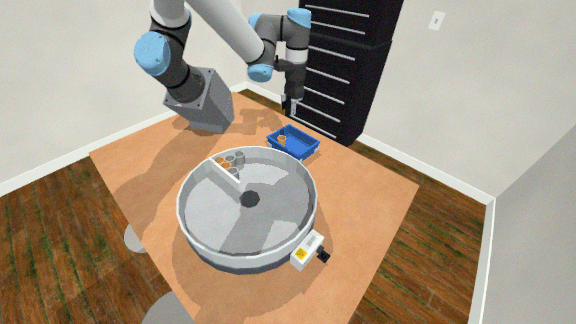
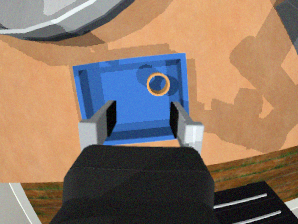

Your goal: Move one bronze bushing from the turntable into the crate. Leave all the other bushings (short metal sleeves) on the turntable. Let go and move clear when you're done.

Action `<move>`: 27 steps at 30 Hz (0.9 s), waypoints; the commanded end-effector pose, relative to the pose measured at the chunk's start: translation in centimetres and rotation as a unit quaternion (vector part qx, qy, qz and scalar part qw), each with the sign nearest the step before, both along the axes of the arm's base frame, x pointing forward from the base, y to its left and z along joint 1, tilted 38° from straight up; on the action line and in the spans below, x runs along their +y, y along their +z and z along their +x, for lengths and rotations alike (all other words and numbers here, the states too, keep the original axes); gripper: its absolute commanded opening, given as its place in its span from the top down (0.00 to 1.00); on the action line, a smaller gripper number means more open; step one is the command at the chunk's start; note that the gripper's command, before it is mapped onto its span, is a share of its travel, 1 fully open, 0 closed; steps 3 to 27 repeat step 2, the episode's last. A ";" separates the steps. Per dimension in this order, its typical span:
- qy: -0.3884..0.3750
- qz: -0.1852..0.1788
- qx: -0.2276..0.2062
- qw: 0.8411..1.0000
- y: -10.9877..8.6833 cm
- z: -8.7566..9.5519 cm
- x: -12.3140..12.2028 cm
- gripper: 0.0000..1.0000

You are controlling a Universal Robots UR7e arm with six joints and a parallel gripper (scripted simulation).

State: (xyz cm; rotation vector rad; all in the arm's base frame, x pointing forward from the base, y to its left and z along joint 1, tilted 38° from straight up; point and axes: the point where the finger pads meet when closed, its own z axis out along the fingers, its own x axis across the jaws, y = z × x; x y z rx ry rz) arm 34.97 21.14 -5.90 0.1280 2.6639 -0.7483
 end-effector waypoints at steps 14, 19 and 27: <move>0.000 0.000 0.000 1.000 0.0 0.0 0.0 0.00; 0.000 0.000 0.000 1.000 0.0 0.0 0.0 0.00; 0.000 0.000 0.000 1.000 0.0 0.0 0.0 0.00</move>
